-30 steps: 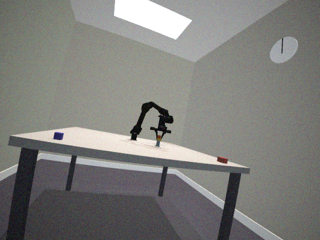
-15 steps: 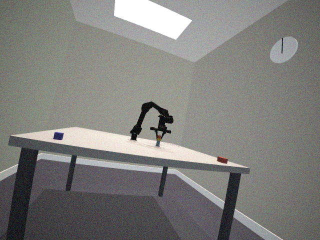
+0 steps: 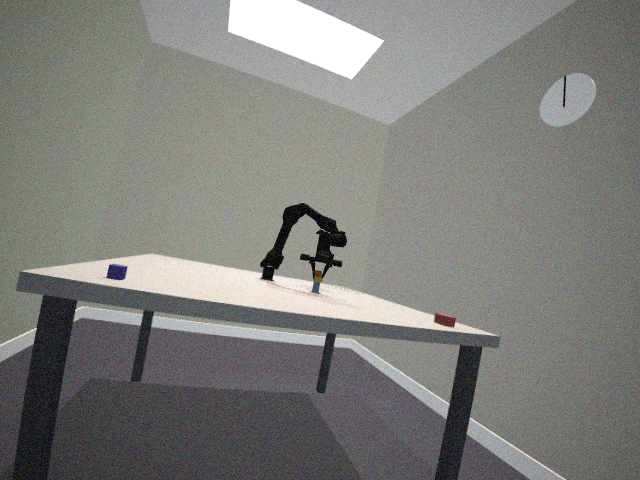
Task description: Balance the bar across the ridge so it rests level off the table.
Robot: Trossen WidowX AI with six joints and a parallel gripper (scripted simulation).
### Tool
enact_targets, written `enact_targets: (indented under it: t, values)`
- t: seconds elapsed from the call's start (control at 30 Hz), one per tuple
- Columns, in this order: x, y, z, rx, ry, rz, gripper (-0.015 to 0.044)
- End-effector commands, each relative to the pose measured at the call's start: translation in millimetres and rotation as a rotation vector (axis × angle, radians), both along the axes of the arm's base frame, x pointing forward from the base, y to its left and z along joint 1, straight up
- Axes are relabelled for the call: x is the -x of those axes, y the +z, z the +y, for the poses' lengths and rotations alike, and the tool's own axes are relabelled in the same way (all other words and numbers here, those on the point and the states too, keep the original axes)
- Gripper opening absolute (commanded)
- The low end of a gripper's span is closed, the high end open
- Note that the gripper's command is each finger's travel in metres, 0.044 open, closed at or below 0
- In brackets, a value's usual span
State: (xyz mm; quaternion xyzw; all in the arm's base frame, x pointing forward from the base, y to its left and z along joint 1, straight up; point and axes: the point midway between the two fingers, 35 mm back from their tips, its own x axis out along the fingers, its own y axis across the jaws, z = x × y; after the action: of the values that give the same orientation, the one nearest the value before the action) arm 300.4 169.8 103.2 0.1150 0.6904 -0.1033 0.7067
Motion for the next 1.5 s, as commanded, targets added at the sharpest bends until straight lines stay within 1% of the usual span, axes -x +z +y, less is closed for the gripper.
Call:
enact_targets:
  t: [0.0,1.47]
  values:
    - [-0.1,-1.2,0.4,-0.002,0.000,-0.001,0.0000]
    - [-0.5,-4.9,0.1,-0.002,0.000,-0.001,0.0000]
